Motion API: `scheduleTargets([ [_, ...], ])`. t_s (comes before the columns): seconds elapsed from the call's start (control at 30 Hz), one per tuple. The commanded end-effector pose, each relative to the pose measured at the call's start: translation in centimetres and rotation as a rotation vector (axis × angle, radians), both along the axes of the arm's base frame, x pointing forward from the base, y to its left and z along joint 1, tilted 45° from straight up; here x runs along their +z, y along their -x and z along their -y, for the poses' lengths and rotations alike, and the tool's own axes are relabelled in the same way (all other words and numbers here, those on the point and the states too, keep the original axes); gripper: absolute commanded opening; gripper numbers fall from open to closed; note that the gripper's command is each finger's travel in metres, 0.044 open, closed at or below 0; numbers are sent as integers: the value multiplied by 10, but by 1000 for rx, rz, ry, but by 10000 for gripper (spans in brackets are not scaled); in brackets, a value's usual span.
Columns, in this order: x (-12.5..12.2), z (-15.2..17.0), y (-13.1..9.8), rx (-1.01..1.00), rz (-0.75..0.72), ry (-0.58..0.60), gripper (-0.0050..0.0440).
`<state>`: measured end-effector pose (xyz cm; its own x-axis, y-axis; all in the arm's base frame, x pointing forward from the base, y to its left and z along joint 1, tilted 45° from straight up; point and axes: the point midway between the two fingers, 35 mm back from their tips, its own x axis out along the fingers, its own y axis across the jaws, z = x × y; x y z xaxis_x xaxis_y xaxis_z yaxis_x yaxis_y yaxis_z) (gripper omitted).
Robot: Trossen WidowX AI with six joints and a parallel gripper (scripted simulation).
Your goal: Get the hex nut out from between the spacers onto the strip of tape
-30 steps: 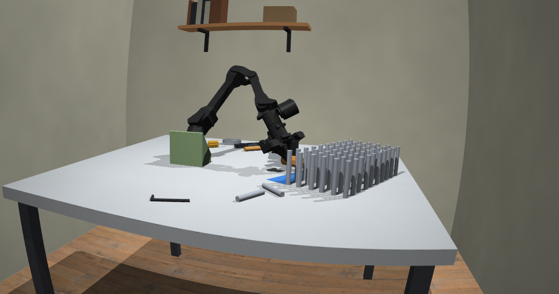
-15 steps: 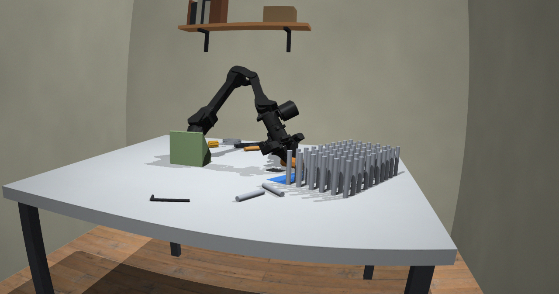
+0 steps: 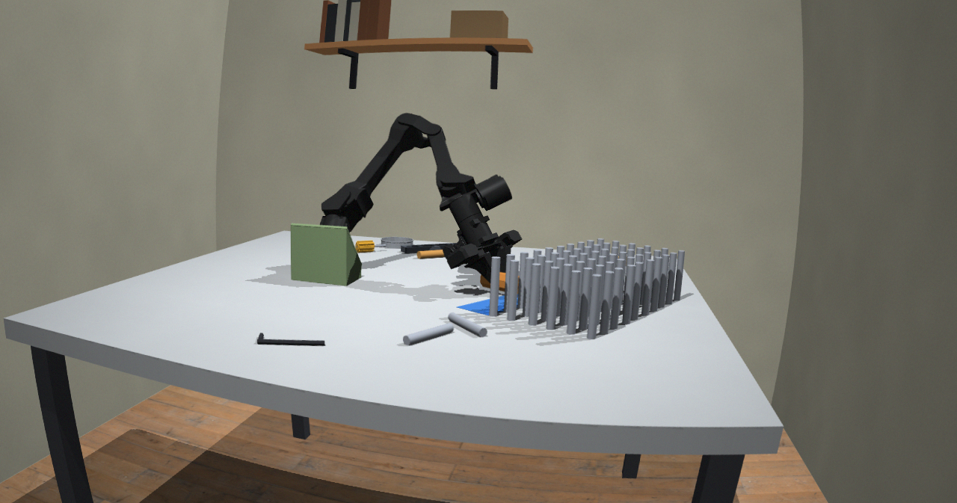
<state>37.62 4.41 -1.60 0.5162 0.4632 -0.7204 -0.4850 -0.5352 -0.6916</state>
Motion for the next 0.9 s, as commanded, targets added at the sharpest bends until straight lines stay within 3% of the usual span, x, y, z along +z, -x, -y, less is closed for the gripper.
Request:
scheduleTargets([
  [0.0, 11, 3, -8, -9, 41, 13, -50],
  [0.87, 5, 4, -7, -12, 27, 12, -50],
])
